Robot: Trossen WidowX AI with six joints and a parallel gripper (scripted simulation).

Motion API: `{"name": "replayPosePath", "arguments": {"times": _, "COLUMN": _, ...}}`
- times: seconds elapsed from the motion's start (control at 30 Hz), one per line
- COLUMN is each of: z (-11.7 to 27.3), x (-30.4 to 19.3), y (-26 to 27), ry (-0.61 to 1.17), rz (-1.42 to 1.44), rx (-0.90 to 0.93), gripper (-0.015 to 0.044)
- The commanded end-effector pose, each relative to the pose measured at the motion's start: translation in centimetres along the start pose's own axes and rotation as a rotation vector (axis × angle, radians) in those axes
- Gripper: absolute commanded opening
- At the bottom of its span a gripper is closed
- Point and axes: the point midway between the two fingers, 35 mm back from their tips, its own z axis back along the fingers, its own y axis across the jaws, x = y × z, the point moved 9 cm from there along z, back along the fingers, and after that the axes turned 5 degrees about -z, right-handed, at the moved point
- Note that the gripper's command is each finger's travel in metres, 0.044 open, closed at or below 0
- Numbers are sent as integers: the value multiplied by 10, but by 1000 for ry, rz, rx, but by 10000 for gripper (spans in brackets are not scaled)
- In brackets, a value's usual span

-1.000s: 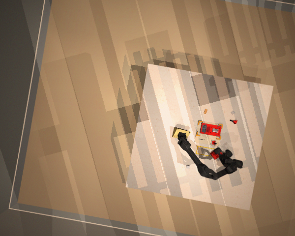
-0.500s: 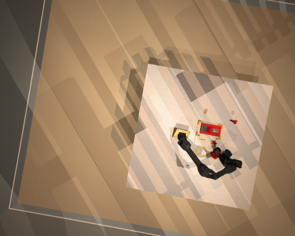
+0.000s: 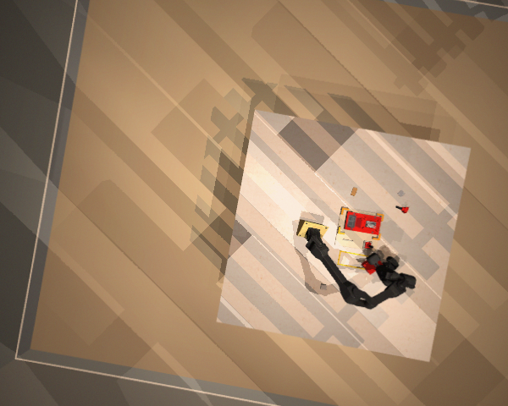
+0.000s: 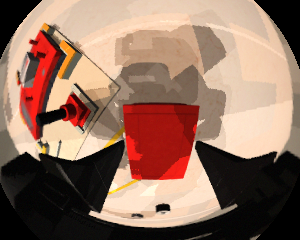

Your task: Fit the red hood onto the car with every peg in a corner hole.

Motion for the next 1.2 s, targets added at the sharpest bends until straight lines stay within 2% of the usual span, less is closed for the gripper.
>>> {"name": "replayPosePath", "arguments": {"times": 0.0, "z": -4, "x": 1, "y": 2, "ry": 9, "rz": 10, "rx": 2, "gripper": 440}}
{"name": "replayPosePath", "arguments": {"times": 0.03, "z": -4, "x": 1, "y": 2, "ry": 9, "rz": 10, "rx": 2, "gripper": 440}}
{"name": "replayPosePath", "arguments": {"times": 0.13, "z": 0, "x": 0, "y": 0, "ry": 0, "rz": 0, "rx": 0, "gripper": 361}}
{"name": "replayPosePath", "arguments": {"times": 0.47, "z": 0, "x": 0, "y": 0, "ry": 0, "rz": 0, "rx": 0, "gripper": 295}}
{"name": "replayPosePath", "arguments": {"times": 0.83, "z": 13, "x": 0, "y": 0, "ry": -1, "rz": 1, "rx": 1, "gripper": 6}}
{"name": "replayPosePath", "arguments": {"times": 1.17, "z": 41, "x": 1, "y": 0, "ry": -1, "rz": 1, "rx": 2, "gripper": 0}}
